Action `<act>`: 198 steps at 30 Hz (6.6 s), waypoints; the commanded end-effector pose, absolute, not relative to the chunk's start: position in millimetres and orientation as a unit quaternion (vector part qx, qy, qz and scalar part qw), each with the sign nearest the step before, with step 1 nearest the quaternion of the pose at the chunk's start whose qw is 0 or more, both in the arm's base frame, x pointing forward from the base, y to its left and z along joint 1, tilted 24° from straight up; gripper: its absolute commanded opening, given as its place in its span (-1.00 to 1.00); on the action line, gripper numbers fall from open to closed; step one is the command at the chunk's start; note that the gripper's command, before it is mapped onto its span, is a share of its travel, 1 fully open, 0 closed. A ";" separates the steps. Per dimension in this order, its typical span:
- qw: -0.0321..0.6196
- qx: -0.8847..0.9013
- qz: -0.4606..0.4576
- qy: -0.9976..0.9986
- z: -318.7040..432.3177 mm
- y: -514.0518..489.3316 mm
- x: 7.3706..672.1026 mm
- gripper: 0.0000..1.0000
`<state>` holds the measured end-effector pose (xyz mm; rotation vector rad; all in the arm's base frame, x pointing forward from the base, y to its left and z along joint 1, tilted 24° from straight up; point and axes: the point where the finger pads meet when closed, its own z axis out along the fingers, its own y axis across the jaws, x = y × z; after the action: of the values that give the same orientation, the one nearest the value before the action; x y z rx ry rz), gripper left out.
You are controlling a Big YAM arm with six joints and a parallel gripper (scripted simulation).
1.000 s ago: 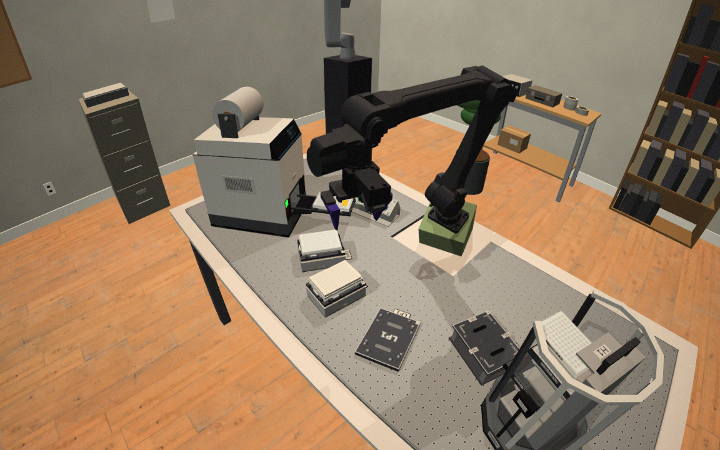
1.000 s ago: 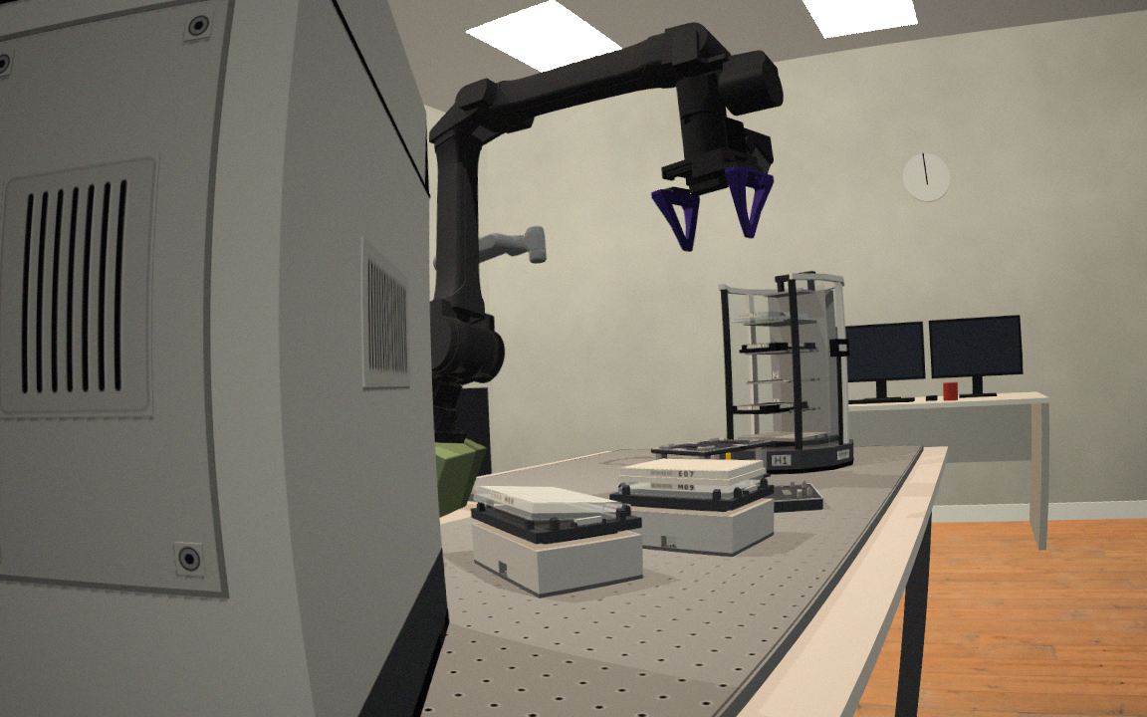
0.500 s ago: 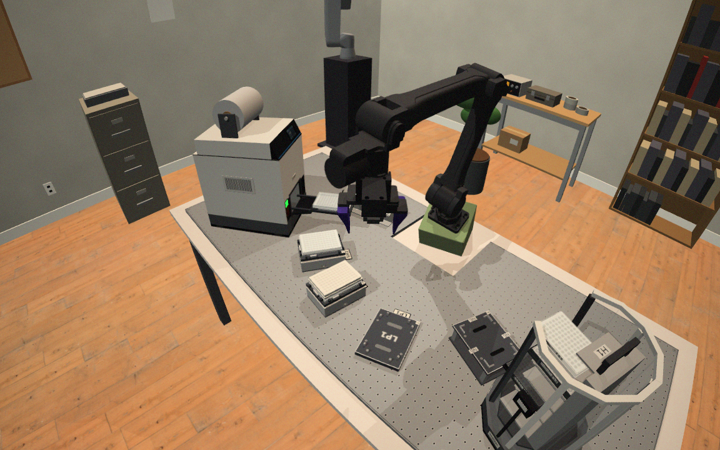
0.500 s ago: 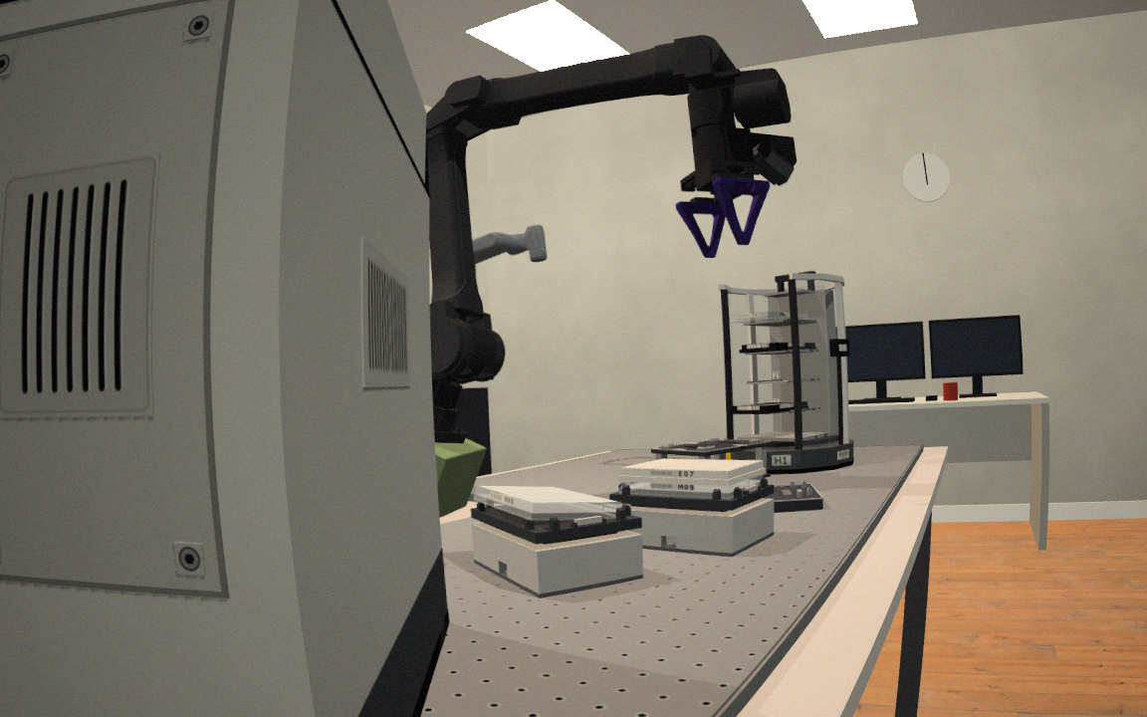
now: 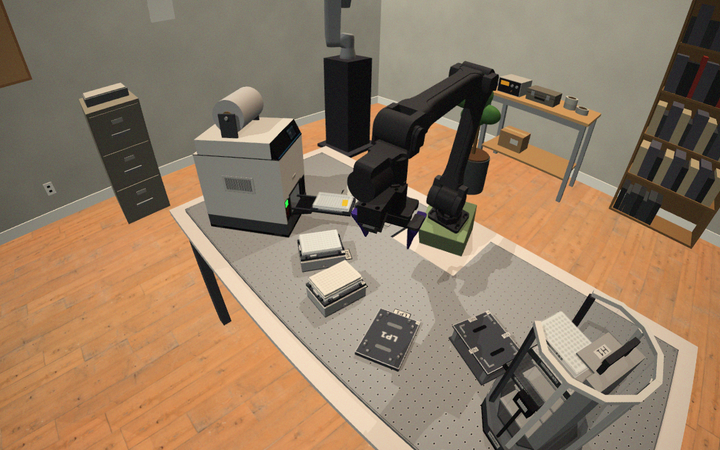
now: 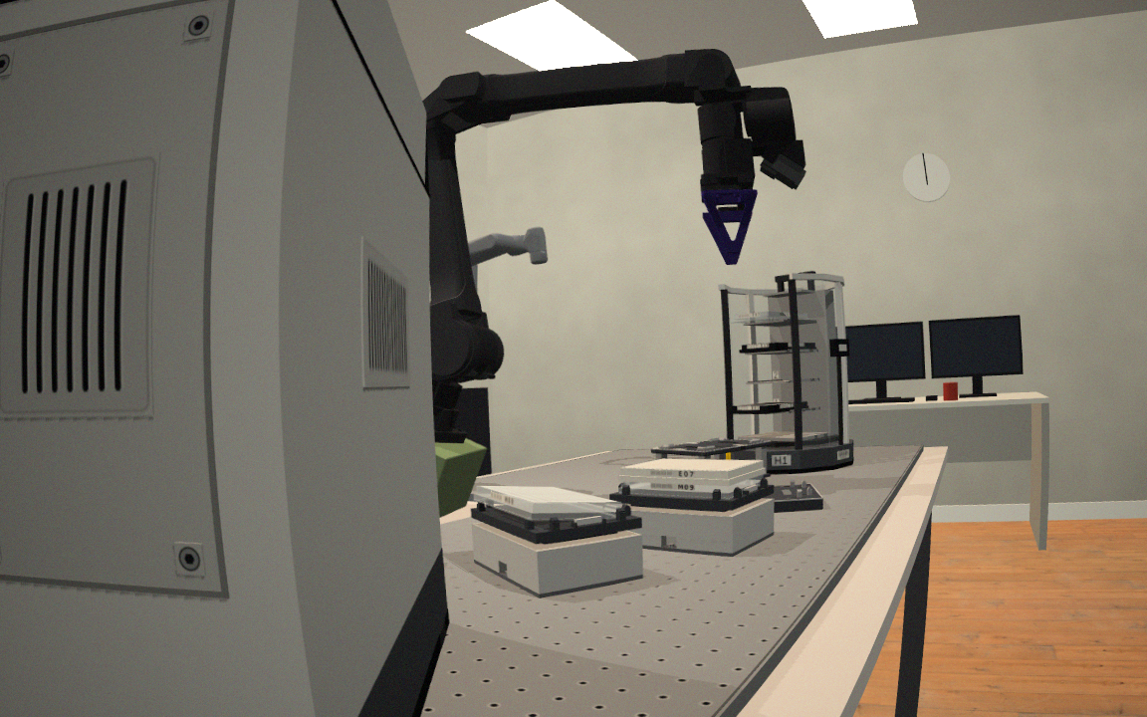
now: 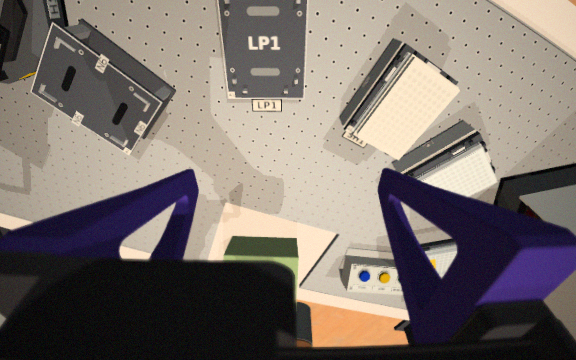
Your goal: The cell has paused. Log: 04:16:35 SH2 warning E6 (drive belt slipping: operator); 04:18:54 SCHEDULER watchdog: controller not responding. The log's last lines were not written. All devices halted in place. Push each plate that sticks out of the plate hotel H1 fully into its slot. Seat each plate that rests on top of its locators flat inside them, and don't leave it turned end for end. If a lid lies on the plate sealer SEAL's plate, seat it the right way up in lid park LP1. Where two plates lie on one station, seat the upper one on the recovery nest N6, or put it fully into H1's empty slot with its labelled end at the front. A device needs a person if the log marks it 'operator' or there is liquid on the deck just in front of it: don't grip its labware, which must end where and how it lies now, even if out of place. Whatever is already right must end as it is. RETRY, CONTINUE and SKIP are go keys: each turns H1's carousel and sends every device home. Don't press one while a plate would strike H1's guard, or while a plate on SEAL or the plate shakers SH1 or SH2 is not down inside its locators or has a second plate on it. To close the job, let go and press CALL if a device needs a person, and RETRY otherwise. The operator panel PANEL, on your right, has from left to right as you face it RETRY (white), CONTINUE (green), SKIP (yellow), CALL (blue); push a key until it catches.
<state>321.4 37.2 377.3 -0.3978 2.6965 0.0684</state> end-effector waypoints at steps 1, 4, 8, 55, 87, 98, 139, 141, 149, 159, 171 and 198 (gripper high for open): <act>0.229 -0.091 0.034 0.968 396.4 53.5 329.5 1.00; 0.231 -0.123 0.027 0.965 395.6 62.6 323.2 1.00; 0.225 -0.198 0.010 0.954 385.5 74.1 312.5 1.00; 0.224 -0.351 -0.018 0.909 393.4 206.4 270.8 1.00; 0.221 -0.371 -0.018 0.902 378.5 285.3 217.4 1.00; 0.257 -0.387 -0.001 0.886 362.6 290.1 206.3 1.00; 0.563 -0.467 0.177 0.659 364.8 288.8 207.7 1.00; 0.577 -0.469 0.186 0.642 364.9 288.7 207.6 1.00; 0.594 -0.477 0.199 0.616 356.6 293.0 210.8 1.00; 0.599 -0.476 0.202 0.612 361.6 291.3 207.3 1.00; 0.599 -0.475 0.203 0.612 361.6 291.3 207.3 1.00; 0.595 -0.476 0.200 0.615 355.5 292.5 211.3 1.00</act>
<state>205.6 292.6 358.0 -1.1122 1.4402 0.4789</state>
